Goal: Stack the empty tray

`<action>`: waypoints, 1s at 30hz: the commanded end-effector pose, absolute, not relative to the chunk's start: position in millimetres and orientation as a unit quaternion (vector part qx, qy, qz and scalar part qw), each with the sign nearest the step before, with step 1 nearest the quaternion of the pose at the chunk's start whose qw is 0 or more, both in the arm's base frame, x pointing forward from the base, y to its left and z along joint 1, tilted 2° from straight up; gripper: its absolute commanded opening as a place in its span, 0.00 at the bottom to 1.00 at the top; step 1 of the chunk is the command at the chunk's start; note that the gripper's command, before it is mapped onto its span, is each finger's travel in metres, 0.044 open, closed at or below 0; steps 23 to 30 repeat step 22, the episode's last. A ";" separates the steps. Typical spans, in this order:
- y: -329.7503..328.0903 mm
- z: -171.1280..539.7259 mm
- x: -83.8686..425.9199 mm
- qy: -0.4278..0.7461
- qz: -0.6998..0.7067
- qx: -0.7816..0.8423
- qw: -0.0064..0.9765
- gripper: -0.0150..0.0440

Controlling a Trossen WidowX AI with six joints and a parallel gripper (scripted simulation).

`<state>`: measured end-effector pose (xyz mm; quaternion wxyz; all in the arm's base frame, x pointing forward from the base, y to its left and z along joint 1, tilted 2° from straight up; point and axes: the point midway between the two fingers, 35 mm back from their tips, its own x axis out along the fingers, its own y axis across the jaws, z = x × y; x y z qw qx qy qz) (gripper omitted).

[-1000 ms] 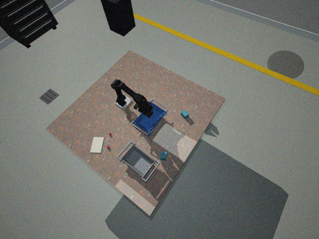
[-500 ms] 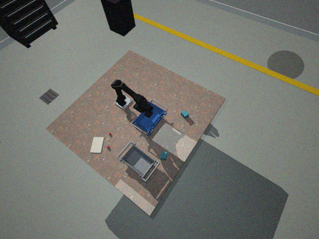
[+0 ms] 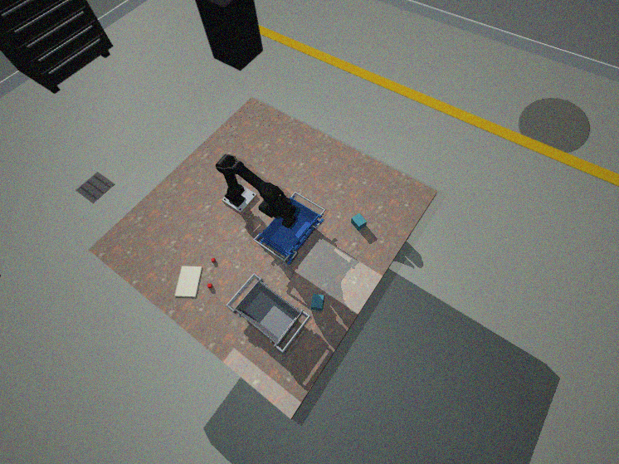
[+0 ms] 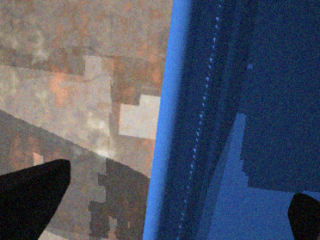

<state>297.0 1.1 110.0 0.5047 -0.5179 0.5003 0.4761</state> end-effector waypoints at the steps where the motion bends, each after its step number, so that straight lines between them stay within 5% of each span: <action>1: 1.2 112.4 297.4 0.500 0.476 -0.518 0.505 1.00; 30: 4.6 208.1 295.4 0.499 0.477 -0.518 0.504 1.00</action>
